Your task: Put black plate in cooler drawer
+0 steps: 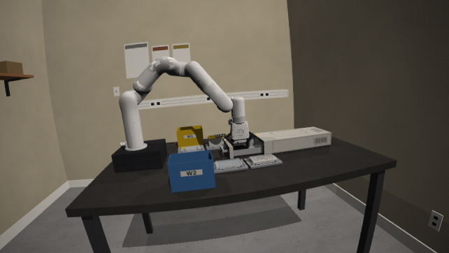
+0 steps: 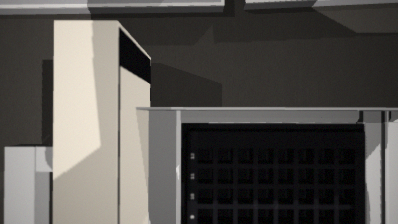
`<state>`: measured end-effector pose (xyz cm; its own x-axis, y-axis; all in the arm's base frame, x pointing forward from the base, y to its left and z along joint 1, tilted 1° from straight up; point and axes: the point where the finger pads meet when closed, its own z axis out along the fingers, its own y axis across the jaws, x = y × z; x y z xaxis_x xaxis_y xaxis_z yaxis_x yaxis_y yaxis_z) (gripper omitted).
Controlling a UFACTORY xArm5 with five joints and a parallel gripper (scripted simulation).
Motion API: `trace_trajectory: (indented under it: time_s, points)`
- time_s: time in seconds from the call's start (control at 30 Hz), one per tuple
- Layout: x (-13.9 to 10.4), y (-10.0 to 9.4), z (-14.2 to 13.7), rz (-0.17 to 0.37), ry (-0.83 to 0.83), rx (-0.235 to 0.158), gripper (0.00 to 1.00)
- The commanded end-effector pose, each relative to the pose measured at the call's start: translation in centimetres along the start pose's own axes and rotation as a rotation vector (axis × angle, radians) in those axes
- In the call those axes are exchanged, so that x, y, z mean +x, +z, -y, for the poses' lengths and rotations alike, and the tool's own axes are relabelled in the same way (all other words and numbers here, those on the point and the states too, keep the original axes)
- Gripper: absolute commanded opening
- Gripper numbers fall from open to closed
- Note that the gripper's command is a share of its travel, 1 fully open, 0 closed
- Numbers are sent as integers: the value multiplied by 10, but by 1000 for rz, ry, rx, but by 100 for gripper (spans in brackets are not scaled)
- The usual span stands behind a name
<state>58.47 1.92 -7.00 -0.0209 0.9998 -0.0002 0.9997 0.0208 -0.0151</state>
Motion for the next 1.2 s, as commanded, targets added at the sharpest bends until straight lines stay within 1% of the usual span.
trace_trajectory:
  time_s: [0.0, 0.87, 0.9, 1.17]
  points:
    - [0, -2, -2, 0, 0, -5, 0]
    - [0, -2, -2, 0, 0, -5, 0]
    - [0, -1, -2, 0, 0, -5, 100]
    - [0, -1, 0, 0, 0, -5, 100]
